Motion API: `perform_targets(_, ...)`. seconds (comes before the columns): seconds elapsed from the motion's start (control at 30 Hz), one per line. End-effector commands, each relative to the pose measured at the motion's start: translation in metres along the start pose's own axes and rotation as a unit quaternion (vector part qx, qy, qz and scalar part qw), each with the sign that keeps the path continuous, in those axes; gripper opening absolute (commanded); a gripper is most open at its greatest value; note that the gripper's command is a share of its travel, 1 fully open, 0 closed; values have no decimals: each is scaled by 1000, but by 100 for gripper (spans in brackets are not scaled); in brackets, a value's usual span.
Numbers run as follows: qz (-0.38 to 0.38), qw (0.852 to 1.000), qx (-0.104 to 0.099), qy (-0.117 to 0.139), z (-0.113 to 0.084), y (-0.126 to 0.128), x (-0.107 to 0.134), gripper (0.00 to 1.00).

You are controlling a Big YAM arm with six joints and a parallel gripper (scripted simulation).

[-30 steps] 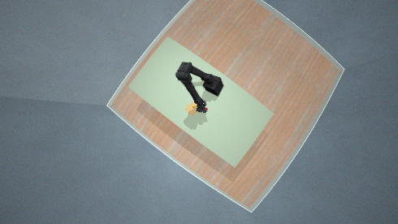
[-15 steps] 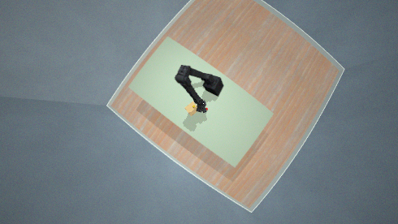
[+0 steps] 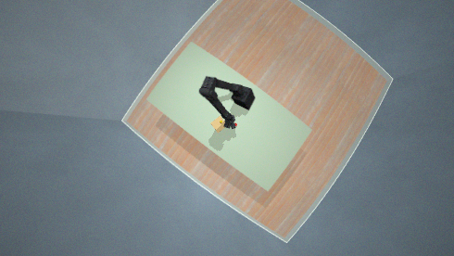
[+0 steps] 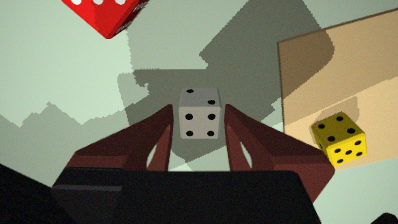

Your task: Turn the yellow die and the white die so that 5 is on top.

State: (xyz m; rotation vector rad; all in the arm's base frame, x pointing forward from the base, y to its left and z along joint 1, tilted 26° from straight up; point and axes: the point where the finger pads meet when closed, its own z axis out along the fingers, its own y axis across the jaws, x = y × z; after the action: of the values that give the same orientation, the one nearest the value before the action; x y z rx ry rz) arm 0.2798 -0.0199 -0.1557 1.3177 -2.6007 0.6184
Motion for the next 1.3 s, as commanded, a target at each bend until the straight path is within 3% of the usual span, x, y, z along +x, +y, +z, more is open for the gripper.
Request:
perform_targets(0.0,3,1000,9,-9,0,-9,-6,38)
perform_targets(1.03,3,1000,9,-9,0,-9,-6,38)
perform_targets(1.07,3,1000,9,-9,0,-9,-6,19)
perform_targets(1.27,4,1000,9,-9,0,-9,-6,19)
